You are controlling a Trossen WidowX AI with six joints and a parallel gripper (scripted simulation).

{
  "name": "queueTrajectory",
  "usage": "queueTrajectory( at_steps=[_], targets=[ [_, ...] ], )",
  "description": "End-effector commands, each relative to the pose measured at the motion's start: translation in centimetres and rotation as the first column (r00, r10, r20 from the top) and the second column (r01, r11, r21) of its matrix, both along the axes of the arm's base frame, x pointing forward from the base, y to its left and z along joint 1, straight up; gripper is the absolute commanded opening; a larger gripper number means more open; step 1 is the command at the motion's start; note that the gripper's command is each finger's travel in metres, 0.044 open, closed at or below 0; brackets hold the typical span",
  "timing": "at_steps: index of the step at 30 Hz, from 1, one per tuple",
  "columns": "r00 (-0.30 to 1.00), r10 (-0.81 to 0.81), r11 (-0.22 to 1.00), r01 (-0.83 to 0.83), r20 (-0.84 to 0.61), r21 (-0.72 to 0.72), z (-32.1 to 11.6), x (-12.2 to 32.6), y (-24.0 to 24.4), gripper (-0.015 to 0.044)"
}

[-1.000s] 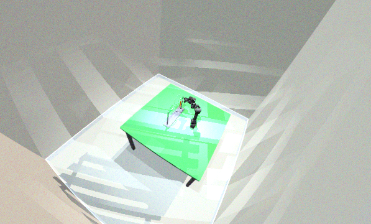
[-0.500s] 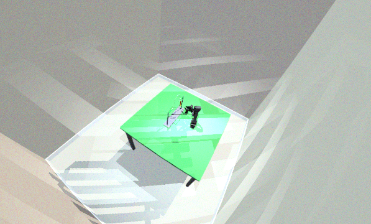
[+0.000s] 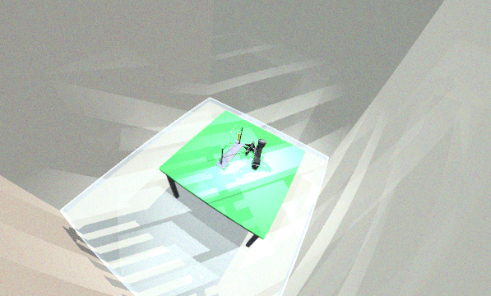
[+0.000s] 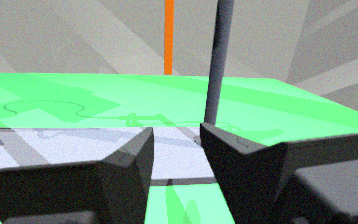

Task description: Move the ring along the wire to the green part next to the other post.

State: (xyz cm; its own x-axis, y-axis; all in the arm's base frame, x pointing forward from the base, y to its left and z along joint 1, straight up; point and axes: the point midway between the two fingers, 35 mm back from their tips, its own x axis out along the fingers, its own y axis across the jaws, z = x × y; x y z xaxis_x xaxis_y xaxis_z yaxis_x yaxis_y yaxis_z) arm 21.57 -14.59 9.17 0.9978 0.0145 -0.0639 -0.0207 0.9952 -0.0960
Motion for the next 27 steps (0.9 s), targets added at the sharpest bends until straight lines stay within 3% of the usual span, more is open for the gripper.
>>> queueTrajectory(
  at_steps=[1, 8, 27],
  targets=[
    [1.000, -0.003, 1.000, 0.003, 0.019, 0.019, 1.4, 1.5, 0.1, 0.0160],
    [0.998, -0.012, 0.996, 0.006, 0.069, 0.085, 4.3, 4.1, 0.7, 0.0160],
    [0.997, -0.012, 0.996, 0.006, 0.072, 0.086, 4.5, 5.8, 0.4, 0.0160]
  ],
)
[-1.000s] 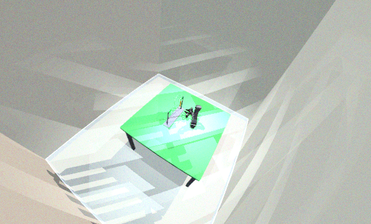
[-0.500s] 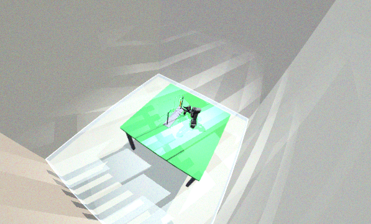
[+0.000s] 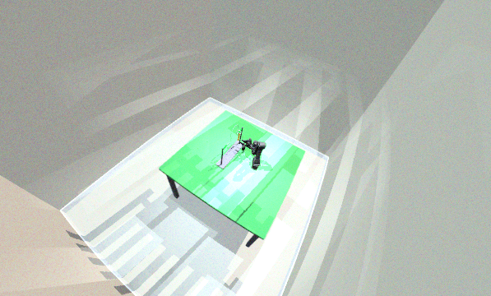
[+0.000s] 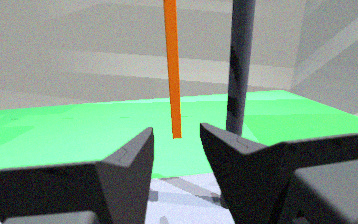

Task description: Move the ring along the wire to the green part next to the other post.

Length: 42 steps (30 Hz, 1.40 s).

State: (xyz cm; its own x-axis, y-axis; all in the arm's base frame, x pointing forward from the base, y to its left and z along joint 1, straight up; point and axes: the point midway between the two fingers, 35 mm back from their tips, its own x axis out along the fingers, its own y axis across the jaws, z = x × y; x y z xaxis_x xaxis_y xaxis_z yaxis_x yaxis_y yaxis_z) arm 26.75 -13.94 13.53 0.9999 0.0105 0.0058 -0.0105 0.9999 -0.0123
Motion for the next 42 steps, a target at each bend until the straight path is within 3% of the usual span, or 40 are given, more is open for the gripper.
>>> queueTrajectory(
  at_steps=[1, 42],
  targets=[
    [1.000, -0.002, 1.000, 0.002, 0.004, 0.001, 0.2, 0.8, -0.2, 0.0160],
    [1.000, -0.002, 1.000, 0.002, 0.008, 0.001, 0.3, 6.4, 0.0, 0.0160]
  ],
)
